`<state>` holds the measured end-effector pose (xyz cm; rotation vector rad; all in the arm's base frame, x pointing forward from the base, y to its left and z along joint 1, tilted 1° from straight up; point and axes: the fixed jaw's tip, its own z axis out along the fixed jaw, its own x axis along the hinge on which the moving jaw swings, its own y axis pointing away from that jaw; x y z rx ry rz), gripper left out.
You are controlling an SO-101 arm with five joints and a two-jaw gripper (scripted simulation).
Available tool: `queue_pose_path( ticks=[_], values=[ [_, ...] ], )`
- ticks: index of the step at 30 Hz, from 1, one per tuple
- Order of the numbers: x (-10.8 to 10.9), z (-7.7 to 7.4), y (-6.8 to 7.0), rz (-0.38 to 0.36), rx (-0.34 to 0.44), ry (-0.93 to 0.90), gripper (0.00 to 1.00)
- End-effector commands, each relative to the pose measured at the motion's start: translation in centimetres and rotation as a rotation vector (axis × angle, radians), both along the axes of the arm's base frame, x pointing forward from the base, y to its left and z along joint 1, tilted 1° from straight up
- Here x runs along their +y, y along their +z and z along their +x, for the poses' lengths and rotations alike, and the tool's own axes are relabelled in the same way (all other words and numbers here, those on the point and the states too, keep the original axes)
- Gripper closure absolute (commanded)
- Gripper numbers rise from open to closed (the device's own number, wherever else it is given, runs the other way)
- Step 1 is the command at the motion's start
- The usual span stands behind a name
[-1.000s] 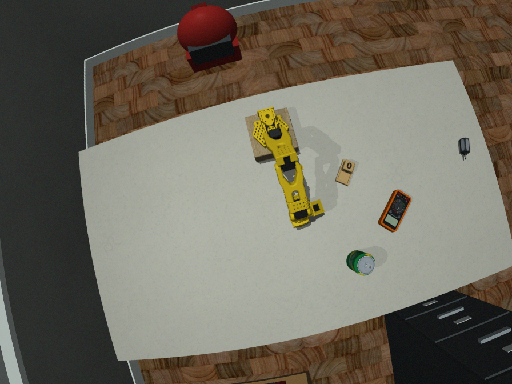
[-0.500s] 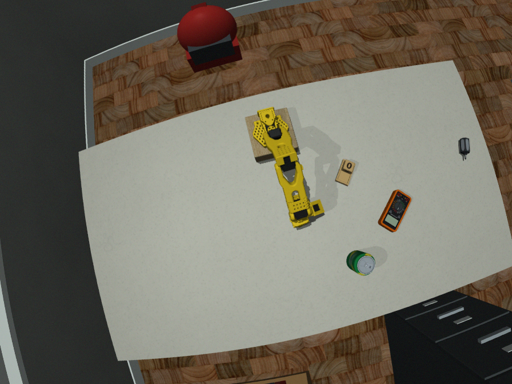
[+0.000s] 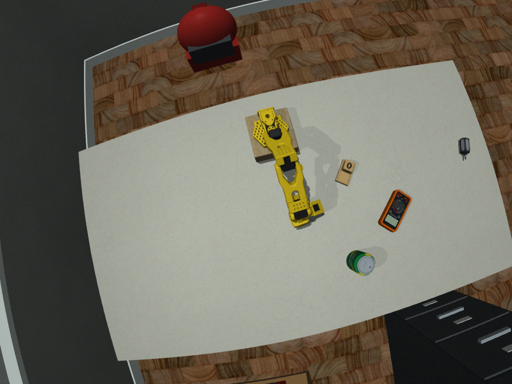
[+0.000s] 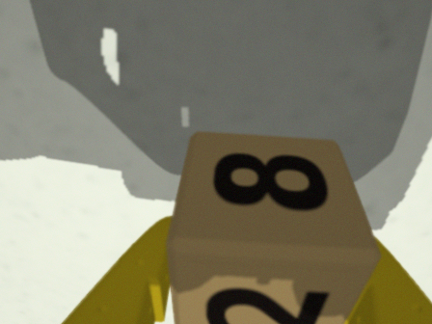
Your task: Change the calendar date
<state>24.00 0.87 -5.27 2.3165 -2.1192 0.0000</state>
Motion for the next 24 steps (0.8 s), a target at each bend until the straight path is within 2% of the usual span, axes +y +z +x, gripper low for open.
queue_pose_path(
  ticks=[1,17,24],
  values=[
    [-0.2,0.0,0.4,0.001,0.006,-0.003,1.0],
    [-0.2,0.2,4.2,0.001,0.006,-0.003,1.0],
    [-0.2,0.2,4.9,0.001,0.006,-0.003,1.0]
  ],
)
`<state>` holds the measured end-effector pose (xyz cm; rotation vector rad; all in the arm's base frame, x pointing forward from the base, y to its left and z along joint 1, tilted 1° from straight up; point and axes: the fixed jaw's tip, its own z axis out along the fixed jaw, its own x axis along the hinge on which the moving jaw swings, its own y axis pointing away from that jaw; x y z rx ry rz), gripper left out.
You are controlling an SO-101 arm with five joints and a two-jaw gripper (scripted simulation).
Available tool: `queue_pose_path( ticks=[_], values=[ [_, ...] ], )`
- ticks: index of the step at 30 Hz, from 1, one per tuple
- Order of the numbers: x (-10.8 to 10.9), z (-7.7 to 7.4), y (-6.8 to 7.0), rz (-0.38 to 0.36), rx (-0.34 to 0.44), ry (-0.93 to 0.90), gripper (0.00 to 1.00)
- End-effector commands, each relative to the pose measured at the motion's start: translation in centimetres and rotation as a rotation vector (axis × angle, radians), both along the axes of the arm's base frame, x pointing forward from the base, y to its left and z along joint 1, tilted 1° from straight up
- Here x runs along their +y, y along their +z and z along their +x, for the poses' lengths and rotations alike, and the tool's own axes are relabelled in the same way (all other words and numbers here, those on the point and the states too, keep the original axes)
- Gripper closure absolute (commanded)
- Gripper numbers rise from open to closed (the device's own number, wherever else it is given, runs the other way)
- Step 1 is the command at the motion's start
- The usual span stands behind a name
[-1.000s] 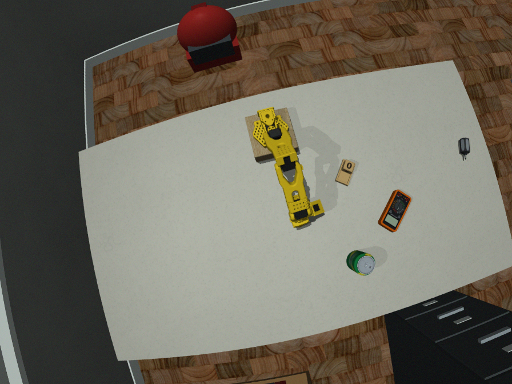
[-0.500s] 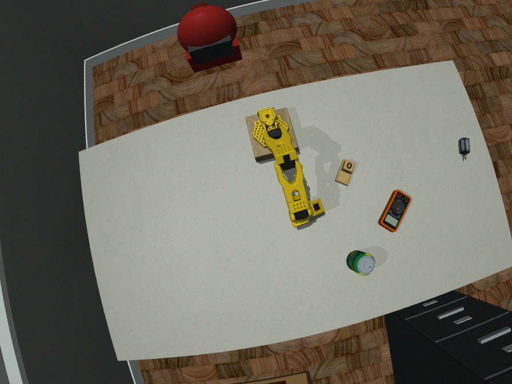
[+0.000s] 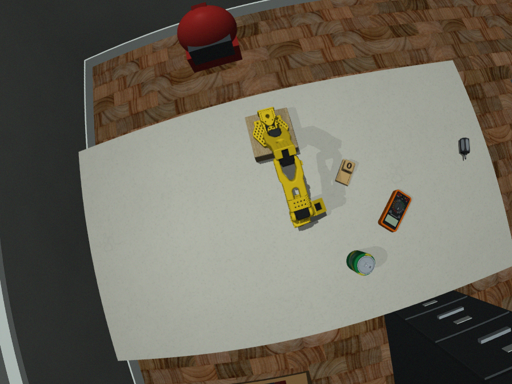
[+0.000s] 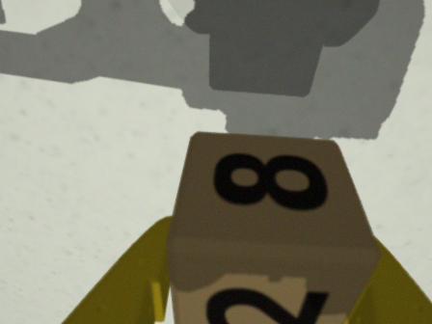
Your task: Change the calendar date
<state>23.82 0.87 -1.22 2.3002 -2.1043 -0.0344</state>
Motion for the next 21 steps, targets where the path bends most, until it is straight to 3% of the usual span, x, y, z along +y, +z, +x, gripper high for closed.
queue_pose_path(
  ticks=[1,10,21],
  values=[
    [-0.2,0.4,0.8,0.002,-0.025,-0.003,1.0],
    [0.4,0.3,0.8,0.003,-0.025,0.022,1.0],
    [4.5,-0.2,0.9,0.005,-0.027,0.2,1.0]
  ],
)
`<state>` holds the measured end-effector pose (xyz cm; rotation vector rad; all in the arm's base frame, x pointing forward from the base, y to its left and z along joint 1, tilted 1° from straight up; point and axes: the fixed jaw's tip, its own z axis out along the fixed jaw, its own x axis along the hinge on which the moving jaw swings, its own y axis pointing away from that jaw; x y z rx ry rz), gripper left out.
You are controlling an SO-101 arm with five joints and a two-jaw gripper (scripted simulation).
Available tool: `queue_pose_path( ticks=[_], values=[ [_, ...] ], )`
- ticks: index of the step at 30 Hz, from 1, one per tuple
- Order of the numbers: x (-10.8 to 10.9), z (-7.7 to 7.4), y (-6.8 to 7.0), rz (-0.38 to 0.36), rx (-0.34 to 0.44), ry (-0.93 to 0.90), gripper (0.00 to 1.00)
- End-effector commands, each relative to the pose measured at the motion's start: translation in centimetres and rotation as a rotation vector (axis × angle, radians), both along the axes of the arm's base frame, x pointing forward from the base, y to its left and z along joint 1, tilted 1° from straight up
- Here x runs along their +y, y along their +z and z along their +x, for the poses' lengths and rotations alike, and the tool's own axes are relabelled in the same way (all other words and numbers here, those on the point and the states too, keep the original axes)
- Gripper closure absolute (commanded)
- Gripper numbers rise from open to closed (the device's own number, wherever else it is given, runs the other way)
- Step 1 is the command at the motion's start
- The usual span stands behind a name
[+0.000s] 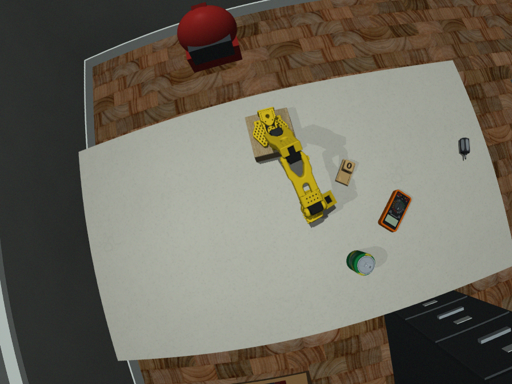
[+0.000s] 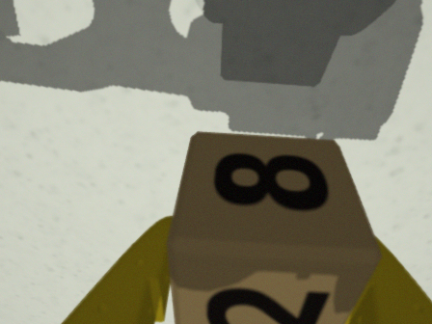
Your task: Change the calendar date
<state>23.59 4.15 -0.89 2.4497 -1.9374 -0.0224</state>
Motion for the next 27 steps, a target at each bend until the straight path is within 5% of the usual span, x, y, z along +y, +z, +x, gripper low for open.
queue_pose_path(
  ticks=[1,14,27],
  values=[
    [1.9,-0.2,0.5,0.005,-0.018,0.086,1.0],
    [10.7,-4.6,0.7,0.011,-0.021,0.51,1.0],
    [13.6,-7.3,0.7,0.014,-0.022,0.68,1.0]
  ],
)
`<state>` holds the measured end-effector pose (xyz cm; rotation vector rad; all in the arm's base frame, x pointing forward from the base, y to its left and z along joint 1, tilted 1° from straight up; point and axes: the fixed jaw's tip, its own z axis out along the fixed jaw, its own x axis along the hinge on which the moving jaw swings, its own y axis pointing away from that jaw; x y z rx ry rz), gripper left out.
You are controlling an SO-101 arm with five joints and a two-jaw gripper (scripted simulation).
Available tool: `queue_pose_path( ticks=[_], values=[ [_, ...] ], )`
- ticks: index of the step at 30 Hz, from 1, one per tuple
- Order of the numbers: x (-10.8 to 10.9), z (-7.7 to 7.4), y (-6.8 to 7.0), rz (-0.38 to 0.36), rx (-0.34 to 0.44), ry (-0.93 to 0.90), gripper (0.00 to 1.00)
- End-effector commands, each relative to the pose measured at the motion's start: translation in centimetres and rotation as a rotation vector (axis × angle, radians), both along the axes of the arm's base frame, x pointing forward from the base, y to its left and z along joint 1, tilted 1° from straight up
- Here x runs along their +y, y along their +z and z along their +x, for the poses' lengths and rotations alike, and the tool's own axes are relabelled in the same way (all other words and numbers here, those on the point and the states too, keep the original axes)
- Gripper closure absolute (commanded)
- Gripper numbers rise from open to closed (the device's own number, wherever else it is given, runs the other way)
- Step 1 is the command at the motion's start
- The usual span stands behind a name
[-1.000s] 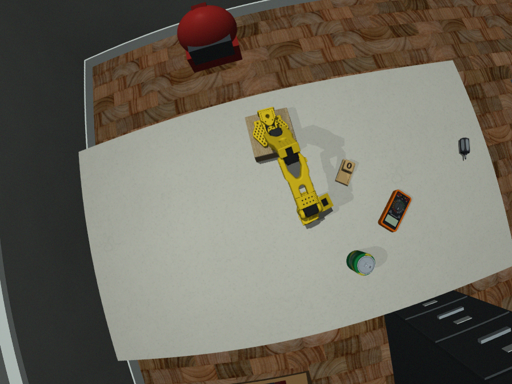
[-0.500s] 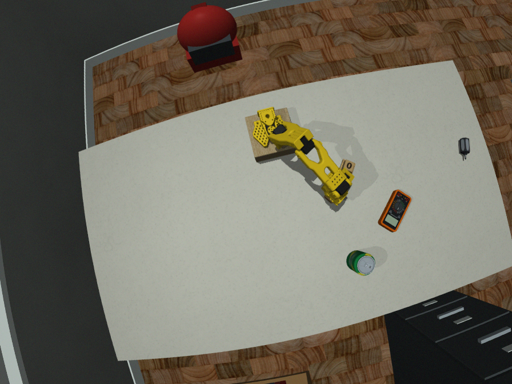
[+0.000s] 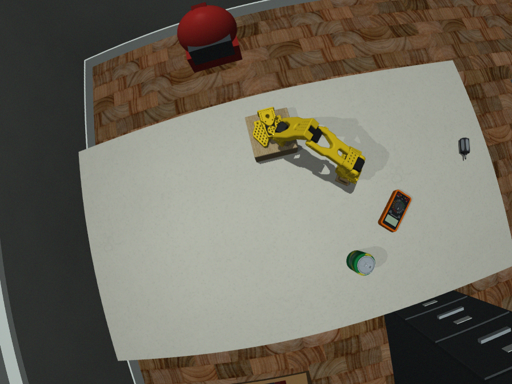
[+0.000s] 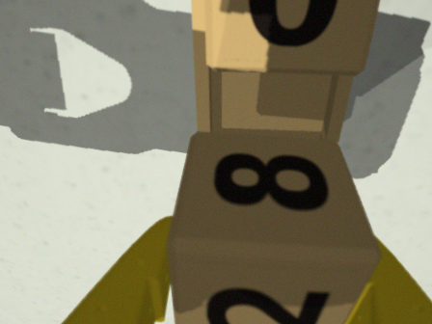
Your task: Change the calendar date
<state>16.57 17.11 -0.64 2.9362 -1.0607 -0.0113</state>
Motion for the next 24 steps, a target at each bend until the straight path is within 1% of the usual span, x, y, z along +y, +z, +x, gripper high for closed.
queue_pose_path(
  ticks=[1,23,24],
  values=[
    [0.72,-0.31,0.45,0.018,-0.015,0.038,1.0],
    [0.76,-0.35,0.45,0.018,-0.015,0.04,1.0],
    [1.24,-0.64,1.09,0.033,-0.028,0.062,1.0]
  ],
)
